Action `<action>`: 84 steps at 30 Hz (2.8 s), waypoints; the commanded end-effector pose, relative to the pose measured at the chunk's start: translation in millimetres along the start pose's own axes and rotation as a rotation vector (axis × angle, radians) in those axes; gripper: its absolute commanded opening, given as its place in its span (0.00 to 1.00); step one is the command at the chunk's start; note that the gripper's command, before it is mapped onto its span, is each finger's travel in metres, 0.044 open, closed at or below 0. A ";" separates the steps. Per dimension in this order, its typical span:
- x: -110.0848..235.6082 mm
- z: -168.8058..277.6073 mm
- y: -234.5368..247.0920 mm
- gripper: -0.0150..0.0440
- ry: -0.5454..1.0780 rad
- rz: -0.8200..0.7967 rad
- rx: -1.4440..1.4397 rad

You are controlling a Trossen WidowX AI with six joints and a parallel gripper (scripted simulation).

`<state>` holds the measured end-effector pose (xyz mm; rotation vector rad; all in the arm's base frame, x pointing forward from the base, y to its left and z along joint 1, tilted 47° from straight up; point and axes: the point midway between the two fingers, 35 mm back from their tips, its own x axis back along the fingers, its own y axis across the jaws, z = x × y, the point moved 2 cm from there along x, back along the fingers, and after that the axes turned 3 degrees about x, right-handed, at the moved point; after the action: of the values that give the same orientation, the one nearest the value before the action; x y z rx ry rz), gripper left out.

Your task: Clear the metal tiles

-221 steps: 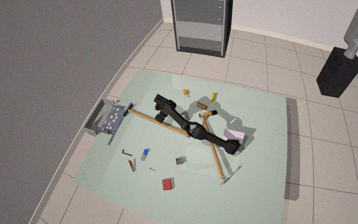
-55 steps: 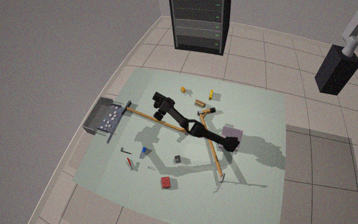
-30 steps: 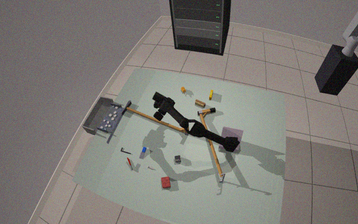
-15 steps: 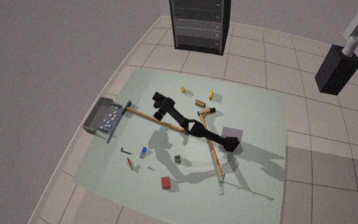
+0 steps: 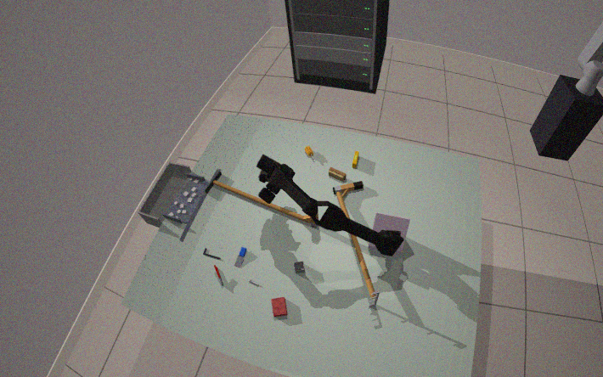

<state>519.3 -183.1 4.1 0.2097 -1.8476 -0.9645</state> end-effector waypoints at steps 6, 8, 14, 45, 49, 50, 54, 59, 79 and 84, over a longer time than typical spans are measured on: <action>0.0 0.0 0.0 0.25 0.000 0.000 0.000; 0.0 0.0 0.0 0.25 0.000 0.000 0.000; 0.0 0.0 0.0 0.25 0.000 0.000 0.000; 0.0 0.0 0.0 0.25 0.000 0.000 0.000; 0.0 0.0 0.0 0.25 0.000 0.000 0.000; 0.0 0.0 0.0 0.25 0.000 0.000 0.000; 0.0 0.0 0.0 0.25 0.000 0.000 0.000; 0.3 -0.1 -0.1 0.30 -0.001 0.000 0.001; 73.5 -8.7 -14.4 1.00 -0.163 -0.029 0.040; 94.4 -9.4 -17.0 1.00 -0.211 -0.045 0.034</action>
<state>483.7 -241.9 51.8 0.1790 -2.0351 -0.9985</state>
